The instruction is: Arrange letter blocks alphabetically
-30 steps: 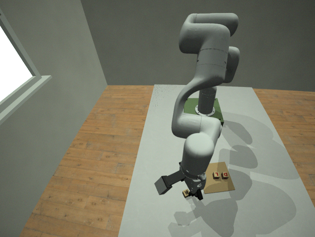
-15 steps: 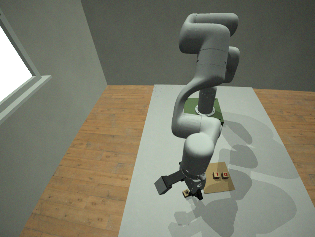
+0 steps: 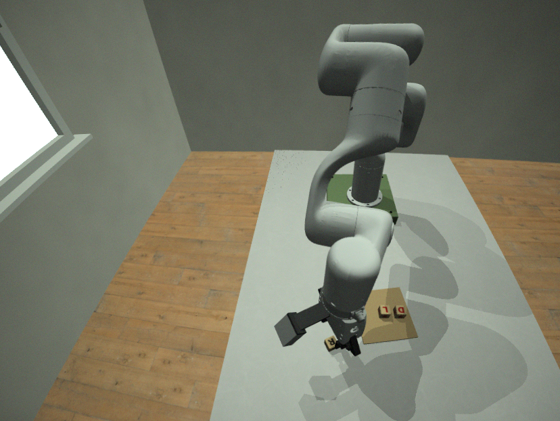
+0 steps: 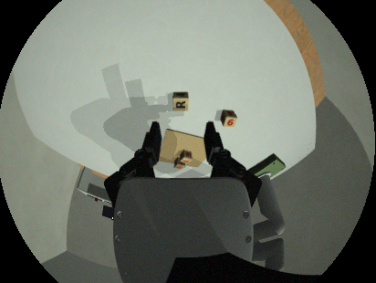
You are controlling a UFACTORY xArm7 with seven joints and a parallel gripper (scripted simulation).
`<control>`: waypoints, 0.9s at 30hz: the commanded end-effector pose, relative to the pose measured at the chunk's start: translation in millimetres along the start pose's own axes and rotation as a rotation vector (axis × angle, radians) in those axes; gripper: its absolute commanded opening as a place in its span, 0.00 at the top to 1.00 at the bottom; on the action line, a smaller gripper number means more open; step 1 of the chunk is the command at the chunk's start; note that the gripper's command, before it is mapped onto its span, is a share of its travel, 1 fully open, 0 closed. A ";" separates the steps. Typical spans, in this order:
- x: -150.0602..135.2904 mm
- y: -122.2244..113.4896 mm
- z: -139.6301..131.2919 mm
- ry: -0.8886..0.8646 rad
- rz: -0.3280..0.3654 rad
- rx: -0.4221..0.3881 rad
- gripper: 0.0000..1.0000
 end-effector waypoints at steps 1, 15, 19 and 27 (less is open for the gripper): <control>-1.2 0.0 1.2 0.000 0.003 0.003 0.37; -1.8 13.3 1.7 0.000 0.003 0.003 0.37; -2.1 19.5 1.9 0.000 0.003 0.003 0.37; -2.5 29.1 2.3 0.000 0.003 0.003 0.37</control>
Point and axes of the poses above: the point where the finger pads meet when closed, its own y axis out along the fingers, its own x axis across the jaws, z = x × y, the point moved 1 cm from there along -y, back along the fingers, and after that the axes turned 5 degrees about -y, right-handed, at the moved point
